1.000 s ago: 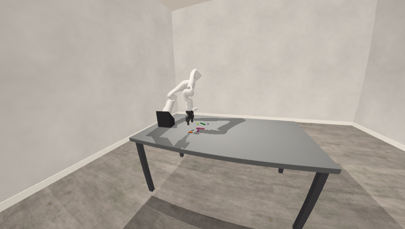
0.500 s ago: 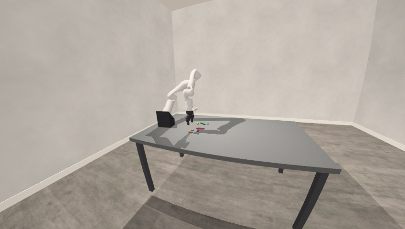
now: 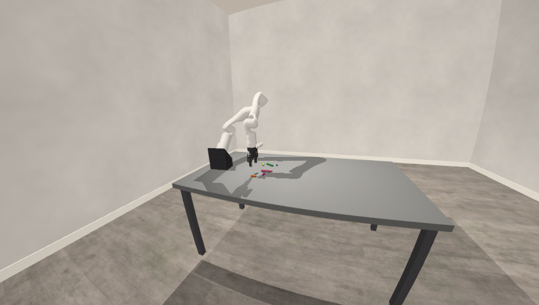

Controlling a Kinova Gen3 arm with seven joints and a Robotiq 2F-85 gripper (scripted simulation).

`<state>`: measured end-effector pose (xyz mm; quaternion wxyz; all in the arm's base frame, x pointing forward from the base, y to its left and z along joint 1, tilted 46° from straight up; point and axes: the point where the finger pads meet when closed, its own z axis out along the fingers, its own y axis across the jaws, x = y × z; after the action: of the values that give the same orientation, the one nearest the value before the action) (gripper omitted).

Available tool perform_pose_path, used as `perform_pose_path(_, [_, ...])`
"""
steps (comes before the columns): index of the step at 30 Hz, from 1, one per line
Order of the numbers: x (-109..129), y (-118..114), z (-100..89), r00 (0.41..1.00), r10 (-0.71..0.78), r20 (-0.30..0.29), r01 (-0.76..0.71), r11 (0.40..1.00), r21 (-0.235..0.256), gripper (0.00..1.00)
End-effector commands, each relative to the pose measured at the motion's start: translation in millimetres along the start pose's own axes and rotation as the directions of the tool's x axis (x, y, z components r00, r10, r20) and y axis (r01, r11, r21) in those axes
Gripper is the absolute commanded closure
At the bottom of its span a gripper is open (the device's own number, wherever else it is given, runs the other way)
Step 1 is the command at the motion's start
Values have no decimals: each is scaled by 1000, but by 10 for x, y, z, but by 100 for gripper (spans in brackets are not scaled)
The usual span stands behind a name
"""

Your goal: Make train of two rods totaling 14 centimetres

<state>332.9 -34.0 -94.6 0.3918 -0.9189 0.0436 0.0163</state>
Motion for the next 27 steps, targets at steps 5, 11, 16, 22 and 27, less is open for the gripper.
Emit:
perform_pose_path(5, [6,-3,-22,1000,13,-7,-13,1000,0,0])
perform_pose_path(11, [6,-3,-22,1000,13,-7,-13,1000,0,0])
perform_pose_path(16, [6,-4,-23,1000,12,-7,-12,1000,0,0])
perform_pose_path(22, [19,-33,-27,1000,-20,-7,20,1000,0,0])
perform_pose_path(27, [46,-102,-23,994,-108,-6,108,994,2,0])
